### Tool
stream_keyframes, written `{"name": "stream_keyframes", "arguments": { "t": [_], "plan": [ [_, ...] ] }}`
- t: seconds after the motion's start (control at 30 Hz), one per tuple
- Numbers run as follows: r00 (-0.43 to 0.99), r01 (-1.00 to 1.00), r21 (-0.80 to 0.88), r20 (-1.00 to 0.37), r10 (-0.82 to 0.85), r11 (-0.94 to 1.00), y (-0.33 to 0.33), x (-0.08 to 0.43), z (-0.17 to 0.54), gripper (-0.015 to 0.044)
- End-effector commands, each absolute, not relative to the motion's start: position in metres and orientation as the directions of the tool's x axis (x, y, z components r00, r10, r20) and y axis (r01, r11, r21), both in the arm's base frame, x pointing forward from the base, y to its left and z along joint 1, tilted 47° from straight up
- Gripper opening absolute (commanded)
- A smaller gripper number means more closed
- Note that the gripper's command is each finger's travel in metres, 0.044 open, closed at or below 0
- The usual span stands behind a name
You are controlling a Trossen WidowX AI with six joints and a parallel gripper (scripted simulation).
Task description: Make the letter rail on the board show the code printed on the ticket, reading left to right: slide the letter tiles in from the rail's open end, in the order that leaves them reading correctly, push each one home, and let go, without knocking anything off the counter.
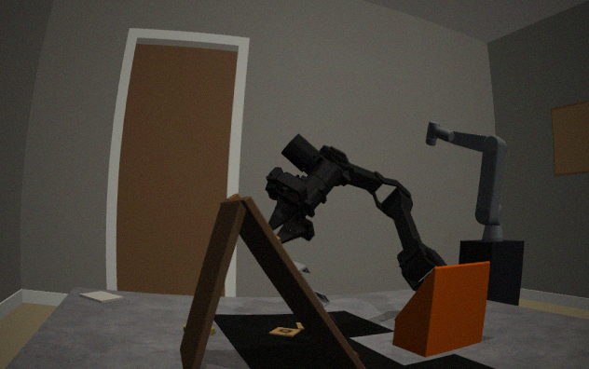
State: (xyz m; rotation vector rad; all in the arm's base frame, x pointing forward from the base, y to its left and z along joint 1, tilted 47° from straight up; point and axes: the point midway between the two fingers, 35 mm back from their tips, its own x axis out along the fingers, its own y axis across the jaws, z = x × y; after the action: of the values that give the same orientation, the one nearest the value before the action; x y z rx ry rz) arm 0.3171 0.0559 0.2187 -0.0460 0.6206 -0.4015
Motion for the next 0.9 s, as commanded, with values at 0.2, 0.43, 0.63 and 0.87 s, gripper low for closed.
{"name": "stream_keyframes", "arguments": {
  "t": [0.2,0.43,0.63,0.87],
  "plan": [
    [0.789,0.3,-0.057,-0.546,-0.282,0.952,0.109,0.331,0.218,0.0],
    [0.802,0.248,-0.022,-0.556,-0.218,0.968,0.146,0.335,0.207,0.0],
    [0.797,0.208,0.022,-0.583,-0.157,0.978,0.174,0.336,0.189,0.0],
    [0.78,0.181,-0.078,-0.596,-0.191,0.98,0.195,0.338,0.159,0.0]
  ]
}}
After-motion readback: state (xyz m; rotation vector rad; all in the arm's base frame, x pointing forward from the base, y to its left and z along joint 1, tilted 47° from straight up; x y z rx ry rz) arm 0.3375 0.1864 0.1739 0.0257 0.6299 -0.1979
